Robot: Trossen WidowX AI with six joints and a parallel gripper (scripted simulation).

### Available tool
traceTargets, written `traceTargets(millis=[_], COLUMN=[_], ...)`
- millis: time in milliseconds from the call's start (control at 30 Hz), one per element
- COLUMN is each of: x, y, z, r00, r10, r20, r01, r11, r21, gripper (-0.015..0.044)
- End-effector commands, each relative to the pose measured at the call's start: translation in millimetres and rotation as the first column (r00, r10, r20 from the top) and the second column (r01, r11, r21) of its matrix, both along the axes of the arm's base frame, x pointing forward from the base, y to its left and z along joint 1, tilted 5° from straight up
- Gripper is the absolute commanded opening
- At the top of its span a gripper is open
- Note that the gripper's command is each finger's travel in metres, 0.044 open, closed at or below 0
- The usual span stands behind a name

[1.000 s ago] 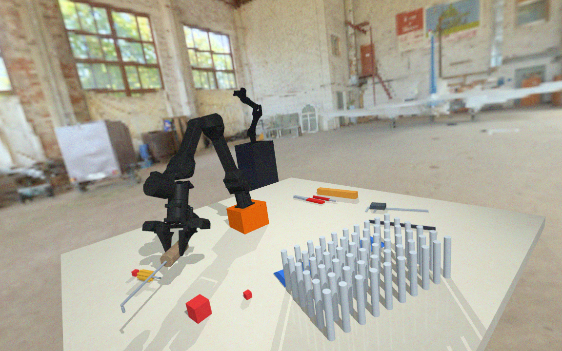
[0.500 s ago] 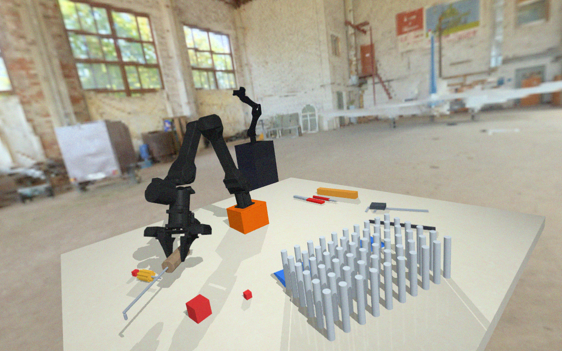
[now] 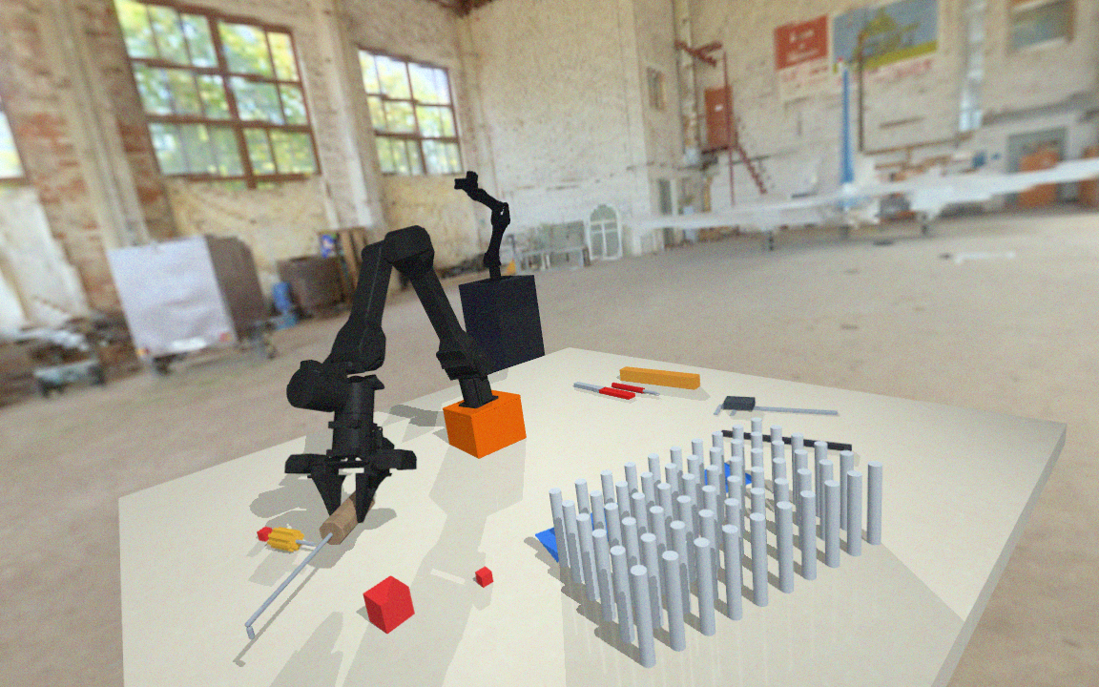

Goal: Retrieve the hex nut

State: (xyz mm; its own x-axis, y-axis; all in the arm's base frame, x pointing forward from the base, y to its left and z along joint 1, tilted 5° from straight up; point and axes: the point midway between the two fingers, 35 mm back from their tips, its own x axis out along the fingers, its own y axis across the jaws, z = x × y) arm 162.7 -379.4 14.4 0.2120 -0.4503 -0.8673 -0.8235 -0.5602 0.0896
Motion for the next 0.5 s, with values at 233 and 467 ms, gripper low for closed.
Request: traceTargets(millis=[233, 467], x=[-1, -2], y=[1, 2], z=[-14, -22], r00=[1.000, 1.000], r10=[0.006, 0.006], r20=[0.003, 0.003], r01=[-0.006, -0.006], r11=[1.000, 1.000], r21=[0.000, 0.000], gripper=[0.0000, 0.0000])
